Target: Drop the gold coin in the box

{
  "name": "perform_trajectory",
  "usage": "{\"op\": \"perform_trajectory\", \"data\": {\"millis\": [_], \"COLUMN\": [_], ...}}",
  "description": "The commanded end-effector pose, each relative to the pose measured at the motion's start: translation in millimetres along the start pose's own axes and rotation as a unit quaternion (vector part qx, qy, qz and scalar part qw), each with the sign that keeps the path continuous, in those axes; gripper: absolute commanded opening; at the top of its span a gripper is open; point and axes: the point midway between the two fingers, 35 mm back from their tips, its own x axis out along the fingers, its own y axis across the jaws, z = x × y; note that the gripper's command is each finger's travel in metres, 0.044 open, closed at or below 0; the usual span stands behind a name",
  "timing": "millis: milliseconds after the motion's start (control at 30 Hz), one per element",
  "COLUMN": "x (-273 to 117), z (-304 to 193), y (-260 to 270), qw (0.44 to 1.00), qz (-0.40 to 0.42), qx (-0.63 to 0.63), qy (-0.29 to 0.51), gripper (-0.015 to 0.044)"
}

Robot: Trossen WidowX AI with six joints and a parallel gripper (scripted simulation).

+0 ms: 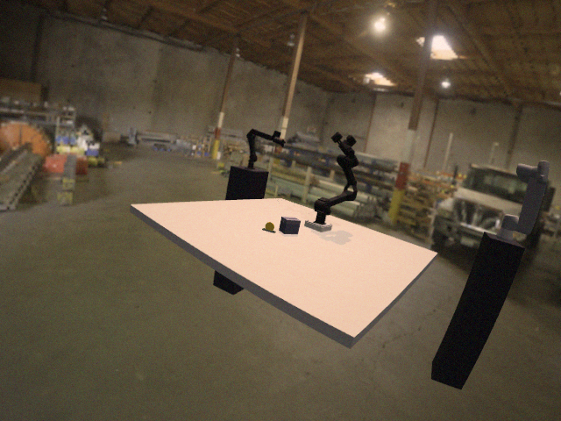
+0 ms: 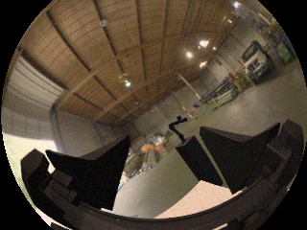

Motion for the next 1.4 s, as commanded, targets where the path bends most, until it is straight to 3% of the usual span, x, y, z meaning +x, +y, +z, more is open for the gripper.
{"op": "perform_trajectory", "data": {"millis": [0, 267, 567, 933, 1167, 1367], "x": [0, -12, -59, -146, -216, -281], "z": [1, 26, 4, -82, -160, -238], "y": [2, 118, 263, 392, 443, 457], "qw": [1.000, 0.990, 0.949, 0.862, 0.781, 0.697], "qz": [0.002, 0.122, 0.305, 0.501, 0.596, 0.629], "qx": [-0.001, -0.020, -0.042, -0.075, -0.093, -0.123], "qy": [-0.002, -0.064, -0.064, 0.028, 0.164, 0.320], "gripper": [0.0374, 0.0164, 0.0161, 0.0161, 0.0161, 0.0161]}}
